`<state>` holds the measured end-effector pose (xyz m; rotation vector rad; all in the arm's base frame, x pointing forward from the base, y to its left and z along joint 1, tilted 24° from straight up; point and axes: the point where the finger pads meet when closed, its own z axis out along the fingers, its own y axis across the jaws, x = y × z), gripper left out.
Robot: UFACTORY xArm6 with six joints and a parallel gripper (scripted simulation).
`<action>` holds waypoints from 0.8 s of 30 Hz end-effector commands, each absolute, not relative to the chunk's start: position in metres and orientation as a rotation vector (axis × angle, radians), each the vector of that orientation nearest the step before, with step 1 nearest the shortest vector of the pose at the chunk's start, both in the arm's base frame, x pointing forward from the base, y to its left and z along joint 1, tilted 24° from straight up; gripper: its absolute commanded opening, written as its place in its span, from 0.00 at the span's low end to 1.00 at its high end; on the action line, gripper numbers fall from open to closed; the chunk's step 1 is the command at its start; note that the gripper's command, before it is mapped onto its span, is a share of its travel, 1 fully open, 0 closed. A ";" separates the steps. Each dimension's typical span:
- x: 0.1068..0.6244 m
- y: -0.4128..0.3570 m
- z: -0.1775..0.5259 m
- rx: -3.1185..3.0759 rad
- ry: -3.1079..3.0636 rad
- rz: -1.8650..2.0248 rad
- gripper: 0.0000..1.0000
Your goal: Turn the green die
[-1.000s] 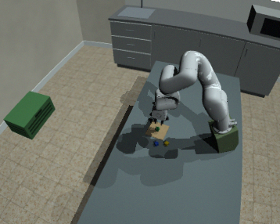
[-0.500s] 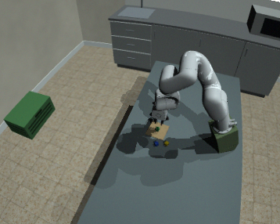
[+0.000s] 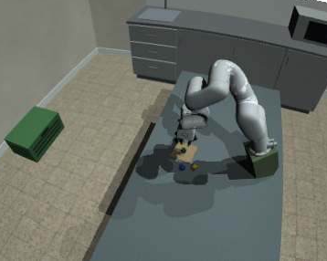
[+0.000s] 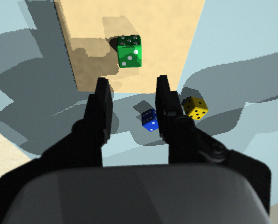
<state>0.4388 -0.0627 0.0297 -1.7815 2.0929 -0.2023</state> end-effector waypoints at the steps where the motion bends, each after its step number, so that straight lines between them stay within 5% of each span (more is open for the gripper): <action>1: 0.440 -0.063 0.029 -1.780 2.092 -0.205 0.42; 24: 0.452 -0.059 0.004 -1.780 2.092 -0.205 0.42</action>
